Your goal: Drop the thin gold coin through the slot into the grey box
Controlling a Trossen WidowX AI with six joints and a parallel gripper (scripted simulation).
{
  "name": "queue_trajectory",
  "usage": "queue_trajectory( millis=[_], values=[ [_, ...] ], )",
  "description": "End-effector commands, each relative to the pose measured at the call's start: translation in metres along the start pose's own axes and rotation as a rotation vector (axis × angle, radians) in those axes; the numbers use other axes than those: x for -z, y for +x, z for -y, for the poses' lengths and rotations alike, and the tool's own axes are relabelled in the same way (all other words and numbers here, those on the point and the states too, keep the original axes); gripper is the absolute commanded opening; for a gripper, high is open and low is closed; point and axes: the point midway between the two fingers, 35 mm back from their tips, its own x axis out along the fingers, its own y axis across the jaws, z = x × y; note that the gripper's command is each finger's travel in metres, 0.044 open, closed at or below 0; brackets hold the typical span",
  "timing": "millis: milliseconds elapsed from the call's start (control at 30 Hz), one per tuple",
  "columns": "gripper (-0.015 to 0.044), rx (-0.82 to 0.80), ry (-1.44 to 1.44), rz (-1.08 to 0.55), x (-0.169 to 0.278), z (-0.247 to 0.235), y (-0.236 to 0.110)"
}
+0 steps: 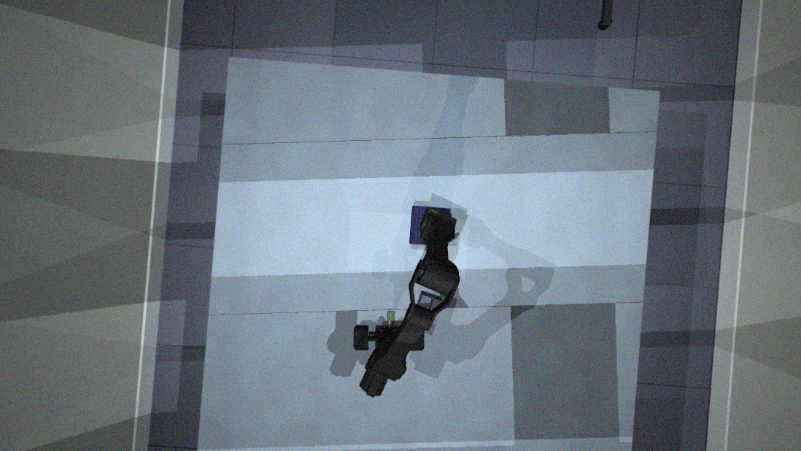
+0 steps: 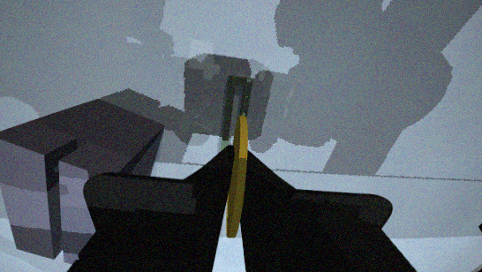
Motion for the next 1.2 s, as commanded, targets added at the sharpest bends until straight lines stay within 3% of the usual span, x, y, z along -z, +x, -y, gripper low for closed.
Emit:
queue_trajectory(
  millis=[0,733,1167],
  values=[
    [0.0000,0.006,-0.005,0.019,-0.003,0.001,-0.016],
    [0.0000,0.006,0.001,0.019,0.001,0.000,-0.058],
    [0.0000,0.003,0.300,0.020,-0.006,-0.001,-0.061]
  ],
)
